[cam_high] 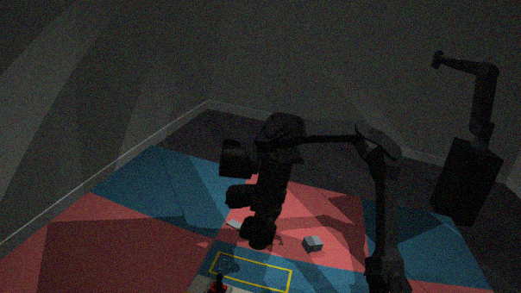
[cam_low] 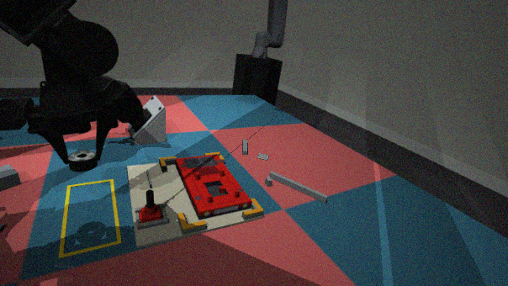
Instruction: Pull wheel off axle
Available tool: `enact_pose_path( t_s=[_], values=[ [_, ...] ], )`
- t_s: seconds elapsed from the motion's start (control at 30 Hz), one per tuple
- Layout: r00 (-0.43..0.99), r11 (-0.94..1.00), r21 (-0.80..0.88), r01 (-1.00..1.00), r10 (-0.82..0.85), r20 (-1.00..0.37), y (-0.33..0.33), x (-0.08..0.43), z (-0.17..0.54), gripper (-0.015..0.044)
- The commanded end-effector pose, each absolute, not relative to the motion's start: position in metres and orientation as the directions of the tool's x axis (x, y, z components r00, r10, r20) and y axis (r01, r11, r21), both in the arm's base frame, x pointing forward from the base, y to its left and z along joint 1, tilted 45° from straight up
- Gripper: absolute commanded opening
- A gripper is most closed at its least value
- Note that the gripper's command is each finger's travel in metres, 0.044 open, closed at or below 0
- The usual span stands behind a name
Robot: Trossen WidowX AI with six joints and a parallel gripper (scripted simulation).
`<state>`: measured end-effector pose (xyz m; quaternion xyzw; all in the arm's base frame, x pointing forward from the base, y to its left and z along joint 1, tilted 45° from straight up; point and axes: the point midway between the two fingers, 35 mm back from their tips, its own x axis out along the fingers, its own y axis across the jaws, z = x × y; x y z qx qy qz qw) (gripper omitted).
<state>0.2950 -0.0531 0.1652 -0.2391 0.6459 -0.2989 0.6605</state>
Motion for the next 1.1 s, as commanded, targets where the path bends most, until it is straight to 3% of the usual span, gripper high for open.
enact_pose_path(
  t_s=[0.0, 0.83, 1.07],
  values=[
    [-0.017, 0.704, -0.706, 0.081, -0.707, -0.707, -0.060, 0.293, 0.159, 0.0000],
    [-0.016, 0.701, -0.709, 0.082, -0.710, -0.704, -0.124, 0.292, 0.098, 0.0000],
    [-0.019, 0.703, -0.705, 0.089, -0.707, -0.707, -0.122, 0.292, 0.100, 0.0184]
  ],
)
